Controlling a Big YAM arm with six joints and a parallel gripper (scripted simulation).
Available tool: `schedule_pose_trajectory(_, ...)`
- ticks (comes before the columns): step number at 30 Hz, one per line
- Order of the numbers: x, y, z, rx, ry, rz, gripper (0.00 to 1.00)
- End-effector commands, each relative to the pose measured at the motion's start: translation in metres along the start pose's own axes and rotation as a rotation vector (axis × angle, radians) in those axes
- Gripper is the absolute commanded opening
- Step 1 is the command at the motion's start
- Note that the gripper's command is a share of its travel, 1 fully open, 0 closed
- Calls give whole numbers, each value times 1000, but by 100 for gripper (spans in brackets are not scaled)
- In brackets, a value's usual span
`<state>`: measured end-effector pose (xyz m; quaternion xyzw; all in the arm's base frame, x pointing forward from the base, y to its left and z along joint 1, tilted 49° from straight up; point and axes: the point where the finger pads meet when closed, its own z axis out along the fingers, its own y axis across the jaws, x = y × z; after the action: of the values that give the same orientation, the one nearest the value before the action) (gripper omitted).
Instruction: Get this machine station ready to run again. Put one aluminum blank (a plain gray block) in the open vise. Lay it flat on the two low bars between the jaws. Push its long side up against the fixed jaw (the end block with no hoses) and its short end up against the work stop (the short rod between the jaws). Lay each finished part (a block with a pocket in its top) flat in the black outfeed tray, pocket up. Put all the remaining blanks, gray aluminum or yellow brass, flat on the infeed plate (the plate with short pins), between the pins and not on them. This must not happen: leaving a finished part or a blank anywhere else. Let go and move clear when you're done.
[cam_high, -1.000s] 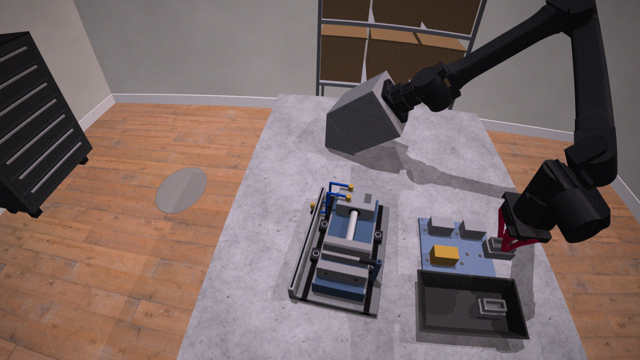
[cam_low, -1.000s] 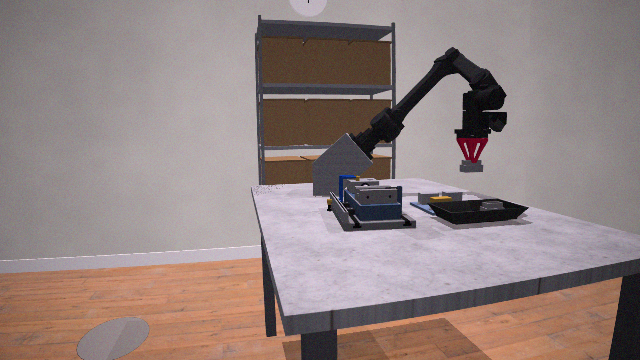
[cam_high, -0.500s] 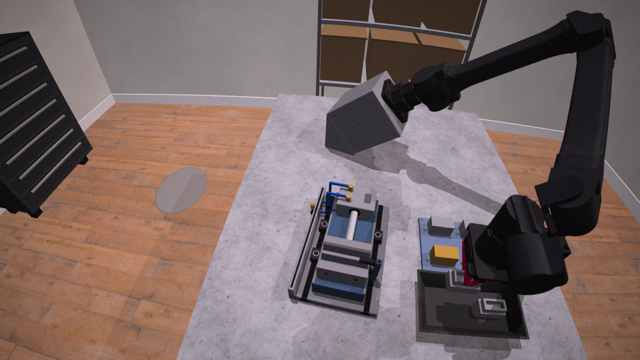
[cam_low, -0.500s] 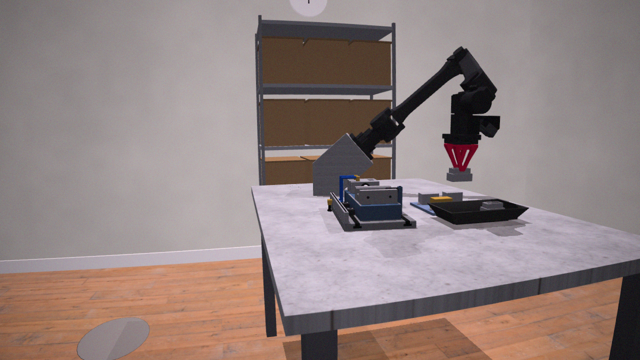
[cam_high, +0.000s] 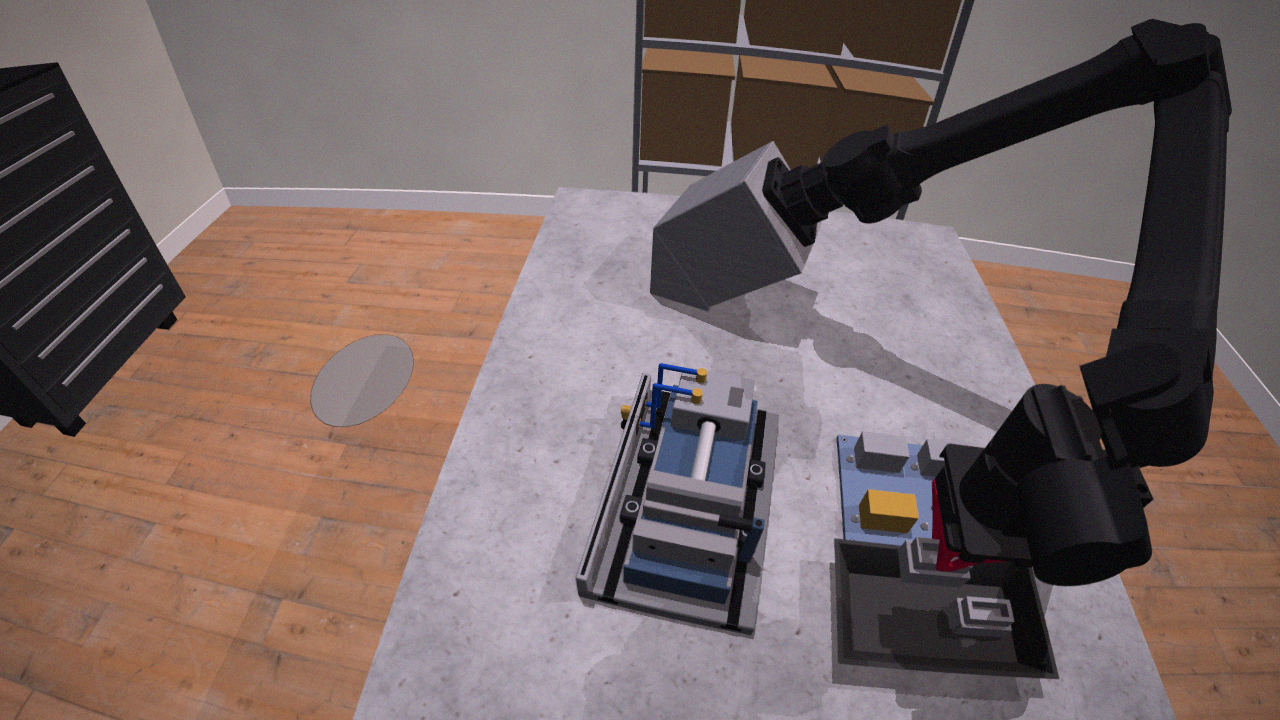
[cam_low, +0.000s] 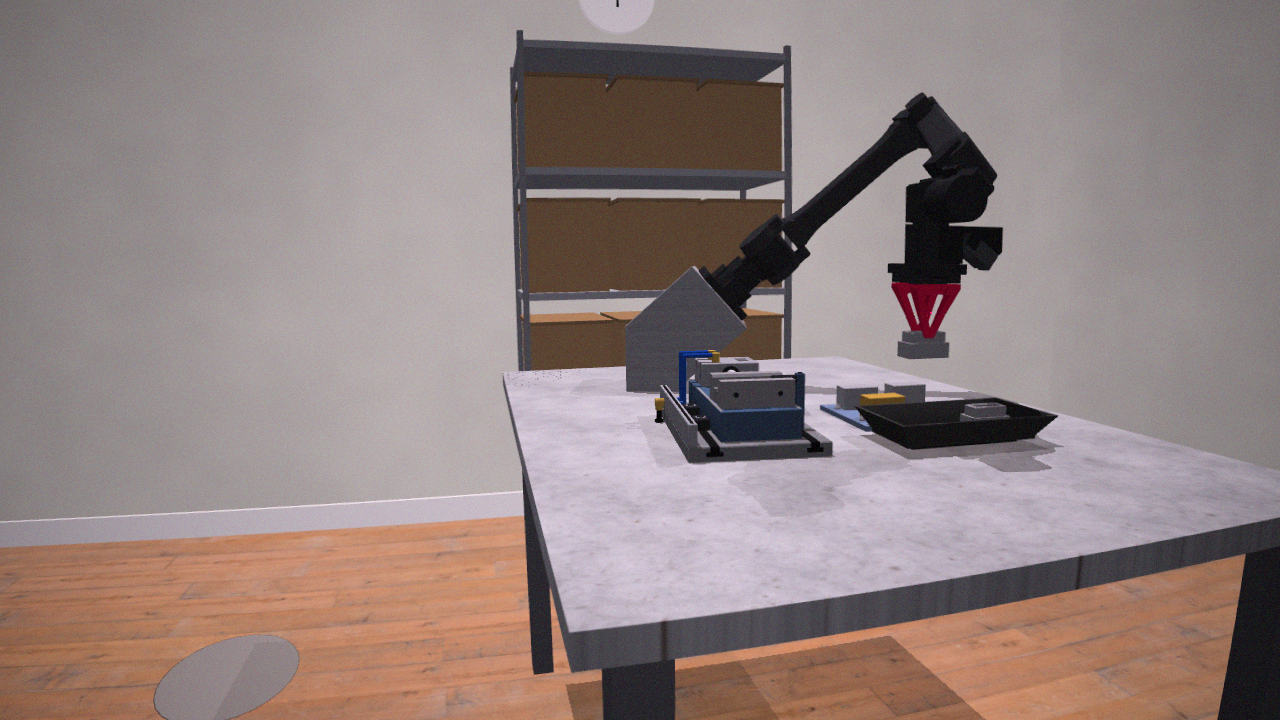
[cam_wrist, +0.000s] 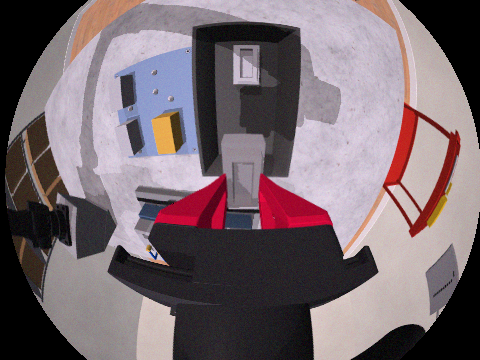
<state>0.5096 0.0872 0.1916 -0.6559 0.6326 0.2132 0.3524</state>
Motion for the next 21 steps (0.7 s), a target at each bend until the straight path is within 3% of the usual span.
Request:
schedule_pose_trajectory(1, -7, -15, -26, 50, 4, -22, 0)
schedule_pose_trajectory(21, -4, -15, -23, 44, 3, -12, 0)
